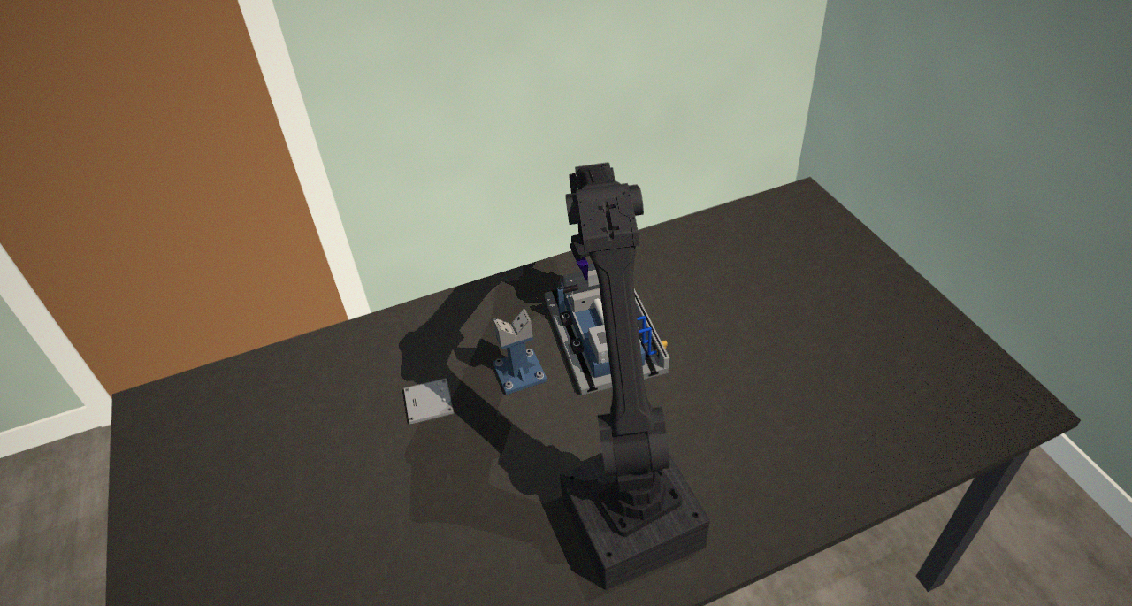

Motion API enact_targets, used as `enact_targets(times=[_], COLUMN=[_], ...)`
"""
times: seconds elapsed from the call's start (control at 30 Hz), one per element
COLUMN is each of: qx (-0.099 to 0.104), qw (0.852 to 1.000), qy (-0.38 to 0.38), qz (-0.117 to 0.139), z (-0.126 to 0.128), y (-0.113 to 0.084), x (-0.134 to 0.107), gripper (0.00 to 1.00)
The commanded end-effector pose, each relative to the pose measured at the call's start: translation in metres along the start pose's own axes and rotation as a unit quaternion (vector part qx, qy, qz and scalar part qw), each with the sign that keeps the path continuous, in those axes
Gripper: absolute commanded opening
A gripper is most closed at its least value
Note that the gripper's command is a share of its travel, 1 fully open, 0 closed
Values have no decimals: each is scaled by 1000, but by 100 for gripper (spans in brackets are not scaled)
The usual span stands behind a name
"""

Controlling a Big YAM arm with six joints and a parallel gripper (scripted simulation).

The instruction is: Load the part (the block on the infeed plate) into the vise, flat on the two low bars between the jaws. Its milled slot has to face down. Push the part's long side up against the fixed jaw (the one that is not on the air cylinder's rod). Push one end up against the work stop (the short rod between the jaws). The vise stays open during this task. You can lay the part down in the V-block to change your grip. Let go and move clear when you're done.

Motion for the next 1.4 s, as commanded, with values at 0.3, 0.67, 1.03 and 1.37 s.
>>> enact_targets(times=[0.3,0.67,1.03,1.37], qx=[-3,-3,-2,-3], qw=[1000,1000,1000,1000], qy=[-2,-2,-2,-2], qz=[-9,-9,-6,-9], z=[4,4,4,4], y=[-1,0,1,0], x=[11,10,9,10], gripper=[0,0,0,0])
Point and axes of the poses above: the point where the finger pads meet when closed, its own y axis out along the fingers, its own z axis across the jaws, x = y × z, the point moved 2 cm from there along -y, back along the fingers, and after that the axes turned 5 degrees about -y, right-handed, at the moved point
